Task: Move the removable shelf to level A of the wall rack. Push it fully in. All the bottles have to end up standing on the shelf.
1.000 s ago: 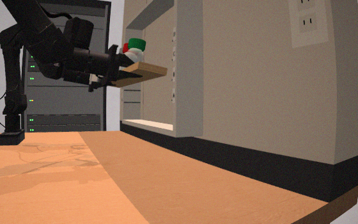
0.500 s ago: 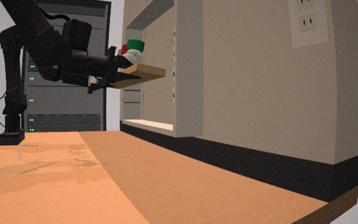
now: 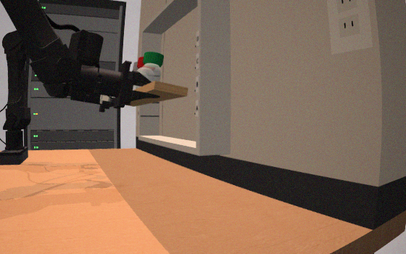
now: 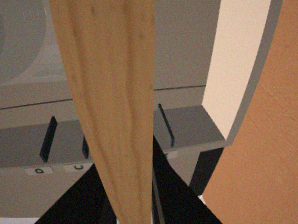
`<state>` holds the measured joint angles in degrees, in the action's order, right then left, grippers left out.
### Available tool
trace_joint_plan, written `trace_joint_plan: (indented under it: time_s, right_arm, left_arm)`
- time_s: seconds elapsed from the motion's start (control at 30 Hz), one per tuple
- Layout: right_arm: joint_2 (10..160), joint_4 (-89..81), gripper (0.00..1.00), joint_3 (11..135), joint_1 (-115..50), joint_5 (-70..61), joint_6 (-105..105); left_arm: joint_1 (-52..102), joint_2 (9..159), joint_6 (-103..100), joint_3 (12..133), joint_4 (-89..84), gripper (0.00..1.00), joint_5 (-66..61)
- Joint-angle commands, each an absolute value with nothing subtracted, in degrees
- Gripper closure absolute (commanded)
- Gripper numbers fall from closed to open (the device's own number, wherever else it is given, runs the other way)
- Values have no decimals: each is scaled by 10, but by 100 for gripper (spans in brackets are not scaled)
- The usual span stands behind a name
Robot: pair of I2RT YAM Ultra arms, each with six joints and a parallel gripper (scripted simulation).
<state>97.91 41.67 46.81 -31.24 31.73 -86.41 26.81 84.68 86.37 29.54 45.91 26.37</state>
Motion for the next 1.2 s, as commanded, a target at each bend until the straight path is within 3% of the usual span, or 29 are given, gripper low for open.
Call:
trace_joint_plan:
  time_s: [0.0,1.17]
  right_arm:
    - [970,490,100,473,-312,329,-895]
    - [1016,563,100,446,-311,329,-896]
  left_arm:
    - [268,841,896,301,533,100,273]
    - [268,901,896,273,622,100,273]
